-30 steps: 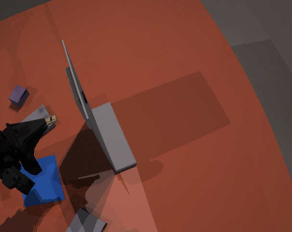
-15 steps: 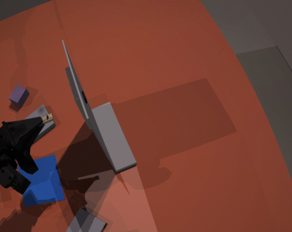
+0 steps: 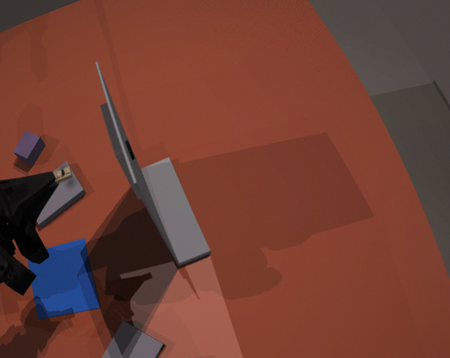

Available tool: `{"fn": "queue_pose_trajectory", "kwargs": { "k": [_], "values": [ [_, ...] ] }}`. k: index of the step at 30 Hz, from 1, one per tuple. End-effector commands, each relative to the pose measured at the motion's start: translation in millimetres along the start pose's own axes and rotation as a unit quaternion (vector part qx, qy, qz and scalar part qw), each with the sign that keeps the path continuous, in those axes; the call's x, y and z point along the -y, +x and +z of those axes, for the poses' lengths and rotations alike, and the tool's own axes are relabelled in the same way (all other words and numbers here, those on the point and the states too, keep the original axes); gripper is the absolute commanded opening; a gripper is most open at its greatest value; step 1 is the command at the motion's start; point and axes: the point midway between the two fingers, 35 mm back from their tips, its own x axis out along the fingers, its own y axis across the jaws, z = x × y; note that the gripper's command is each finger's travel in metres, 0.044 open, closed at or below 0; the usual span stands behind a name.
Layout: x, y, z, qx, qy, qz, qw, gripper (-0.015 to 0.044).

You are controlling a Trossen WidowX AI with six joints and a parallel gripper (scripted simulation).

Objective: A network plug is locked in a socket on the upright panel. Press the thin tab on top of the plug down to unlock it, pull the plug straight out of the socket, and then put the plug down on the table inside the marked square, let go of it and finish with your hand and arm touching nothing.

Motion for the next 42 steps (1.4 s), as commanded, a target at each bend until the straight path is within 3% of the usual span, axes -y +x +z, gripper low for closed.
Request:
{"fn": "queue_pose_trajectory", "kwargs": {
  "k": [1,22,42],
  "values": [
    [-7,-1,-1,-0.002,-0.002,0.003,1.0,0.0],
    [-28,-10,-11,0.001,0.004,-0.003,1.0,0.0],
    [42,-17,4,0.113,0.1,-0.171,0.974,0.0]
  ]
}}
